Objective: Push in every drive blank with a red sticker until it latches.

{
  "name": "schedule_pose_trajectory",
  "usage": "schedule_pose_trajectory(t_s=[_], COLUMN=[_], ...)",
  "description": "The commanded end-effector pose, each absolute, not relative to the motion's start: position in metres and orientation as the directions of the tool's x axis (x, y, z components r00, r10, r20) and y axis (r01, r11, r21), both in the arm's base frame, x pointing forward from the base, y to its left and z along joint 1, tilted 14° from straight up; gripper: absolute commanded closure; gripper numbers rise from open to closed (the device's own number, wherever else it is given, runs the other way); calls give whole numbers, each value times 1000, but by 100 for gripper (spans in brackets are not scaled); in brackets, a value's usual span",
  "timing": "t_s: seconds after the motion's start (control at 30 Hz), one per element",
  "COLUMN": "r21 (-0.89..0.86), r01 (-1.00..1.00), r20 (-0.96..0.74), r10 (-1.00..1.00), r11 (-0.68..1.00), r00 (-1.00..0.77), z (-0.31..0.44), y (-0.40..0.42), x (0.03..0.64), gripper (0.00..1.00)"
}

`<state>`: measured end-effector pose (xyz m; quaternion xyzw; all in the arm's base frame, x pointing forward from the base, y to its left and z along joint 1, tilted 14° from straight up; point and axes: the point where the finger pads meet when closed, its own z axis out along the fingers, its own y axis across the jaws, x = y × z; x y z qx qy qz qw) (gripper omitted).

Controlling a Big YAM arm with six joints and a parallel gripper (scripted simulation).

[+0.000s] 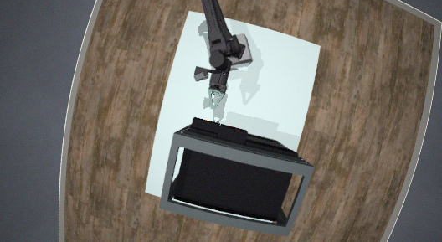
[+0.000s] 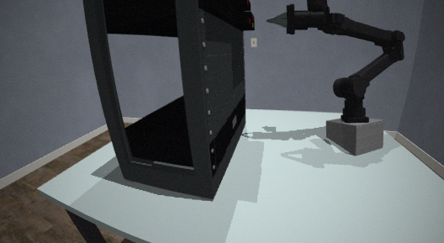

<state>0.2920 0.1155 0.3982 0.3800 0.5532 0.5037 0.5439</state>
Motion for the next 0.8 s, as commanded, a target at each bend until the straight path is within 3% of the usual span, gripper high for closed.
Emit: schedule_pose_trajectory(t_s=[0.0, 0.77], r21=[967, 969], r01=[-147, -145], r20=[-226, -219], r10=[965, 968], r11=[206, 201], r00=[-136, -121], z=[398, 367], y=[131, 208], x=[289, 261], gripper=[100, 100])
